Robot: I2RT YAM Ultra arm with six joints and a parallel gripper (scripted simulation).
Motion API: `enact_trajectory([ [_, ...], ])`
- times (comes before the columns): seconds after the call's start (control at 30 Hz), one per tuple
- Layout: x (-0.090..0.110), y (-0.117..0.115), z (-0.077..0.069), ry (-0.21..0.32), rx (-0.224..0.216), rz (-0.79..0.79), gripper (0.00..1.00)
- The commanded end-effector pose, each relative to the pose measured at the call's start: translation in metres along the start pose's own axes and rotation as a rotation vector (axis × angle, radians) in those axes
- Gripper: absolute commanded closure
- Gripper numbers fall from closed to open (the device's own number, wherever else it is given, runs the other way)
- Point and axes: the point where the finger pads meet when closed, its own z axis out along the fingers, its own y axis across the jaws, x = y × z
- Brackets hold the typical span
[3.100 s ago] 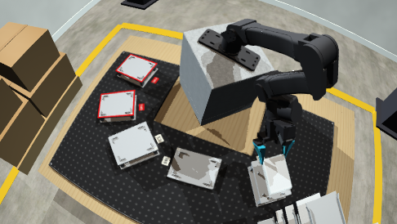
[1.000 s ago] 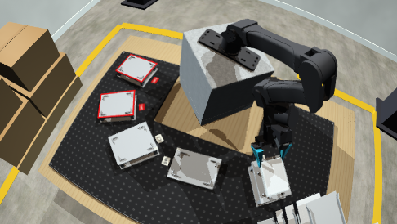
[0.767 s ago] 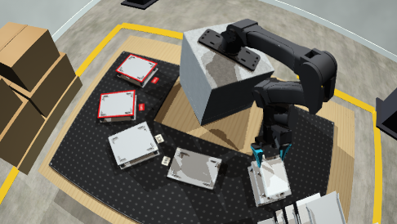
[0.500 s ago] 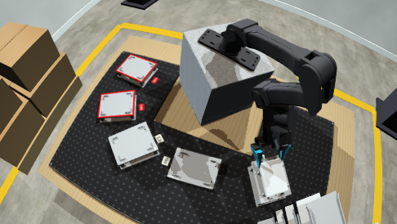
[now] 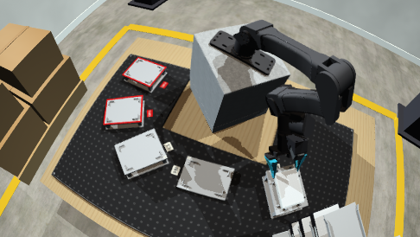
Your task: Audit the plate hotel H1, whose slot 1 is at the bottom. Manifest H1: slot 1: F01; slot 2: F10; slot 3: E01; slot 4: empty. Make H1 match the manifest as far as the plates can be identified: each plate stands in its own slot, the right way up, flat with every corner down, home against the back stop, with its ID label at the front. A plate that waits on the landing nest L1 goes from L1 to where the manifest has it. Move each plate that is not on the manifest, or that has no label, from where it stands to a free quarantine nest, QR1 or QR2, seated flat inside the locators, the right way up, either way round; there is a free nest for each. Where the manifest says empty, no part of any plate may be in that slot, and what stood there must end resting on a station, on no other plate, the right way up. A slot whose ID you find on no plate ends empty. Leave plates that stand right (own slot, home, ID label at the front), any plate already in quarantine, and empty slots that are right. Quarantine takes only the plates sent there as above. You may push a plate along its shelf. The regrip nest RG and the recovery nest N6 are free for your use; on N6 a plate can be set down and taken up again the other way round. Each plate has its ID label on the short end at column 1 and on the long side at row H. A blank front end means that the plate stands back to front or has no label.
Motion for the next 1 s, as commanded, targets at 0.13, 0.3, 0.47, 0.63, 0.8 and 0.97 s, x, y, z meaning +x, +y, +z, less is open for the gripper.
enact_trajectory([
  [0.13, -0.0055, 0.0007, 0.0013, -0.022, -0.003, 0.008, 0.14],
  [0.3, -0.0037, 0.0008, 0.0031, -0.022, -0.003, 0.008, 0.14],
  [0.47, -0.0021, 0.0008, 0.0047, -0.022, -0.003, 0.008, 0.07],
  [0.63, -0.0021, 0.0008, 0.0047, -0.022, -0.003, 0.008, 0.07],
  [0.8, -0.0021, 0.0008, 0.0047, -0.022, -0.003, 0.008, 0.07],
  [0.97, -0.002, 0.0007, 0.0047, -0.022, -0.003, 0.008, 0.0],
])
